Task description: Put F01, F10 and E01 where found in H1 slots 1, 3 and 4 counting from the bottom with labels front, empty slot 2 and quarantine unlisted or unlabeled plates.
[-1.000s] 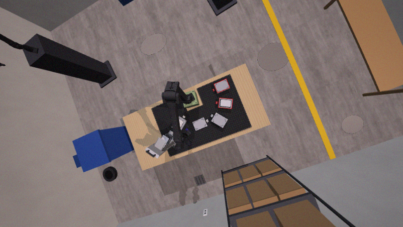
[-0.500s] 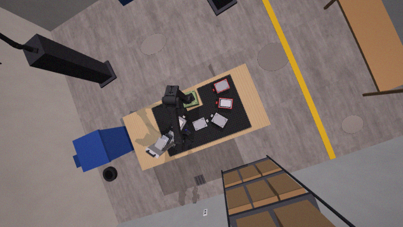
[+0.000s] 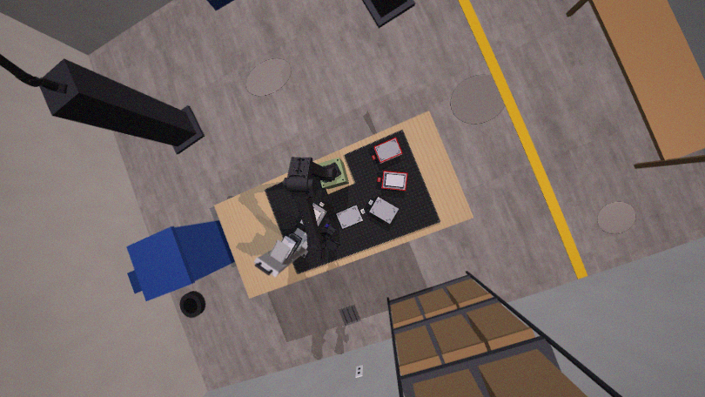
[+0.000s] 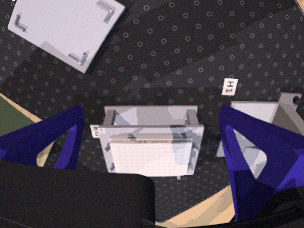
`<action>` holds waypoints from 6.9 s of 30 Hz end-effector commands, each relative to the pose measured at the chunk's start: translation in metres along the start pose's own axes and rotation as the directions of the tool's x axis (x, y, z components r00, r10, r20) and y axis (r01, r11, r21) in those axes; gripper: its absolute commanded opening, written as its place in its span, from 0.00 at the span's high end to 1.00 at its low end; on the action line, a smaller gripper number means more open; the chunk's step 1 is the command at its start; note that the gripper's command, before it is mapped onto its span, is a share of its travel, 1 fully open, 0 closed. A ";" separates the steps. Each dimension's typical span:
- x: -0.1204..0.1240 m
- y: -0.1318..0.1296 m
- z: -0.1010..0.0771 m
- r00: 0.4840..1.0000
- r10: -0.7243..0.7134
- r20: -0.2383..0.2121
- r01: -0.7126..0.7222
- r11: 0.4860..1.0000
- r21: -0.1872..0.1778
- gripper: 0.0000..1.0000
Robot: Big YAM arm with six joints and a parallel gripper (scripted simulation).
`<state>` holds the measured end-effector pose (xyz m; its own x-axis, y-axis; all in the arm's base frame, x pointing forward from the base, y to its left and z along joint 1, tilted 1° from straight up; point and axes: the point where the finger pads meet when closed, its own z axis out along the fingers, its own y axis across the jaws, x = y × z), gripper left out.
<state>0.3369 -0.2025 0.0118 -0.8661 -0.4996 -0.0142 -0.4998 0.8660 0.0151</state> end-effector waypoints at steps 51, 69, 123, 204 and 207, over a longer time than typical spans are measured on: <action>-0.005 0.000 0.060 1.000 -0.013 0.004 0.013 1.000 0.008 0.00; -0.008 -0.012 0.068 1.000 -0.005 0.018 0.005 1.000 0.031 0.00; -0.008 -0.012 0.068 1.000 -0.005 0.018 0.005 1.000 0.031 0.00; -0.005 -0.022 -0.091 0.999 0.038 0.038 -0.041 0.997 0.067 0.00; 0.016 -0.002 -0.072 0.994 0.110 0.013 -0.111 0.994 0.022 0.00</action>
<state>0.3326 -0.2040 0.0707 -0.8794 -0.4759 -0.0141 -0.4761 0.8793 0.0152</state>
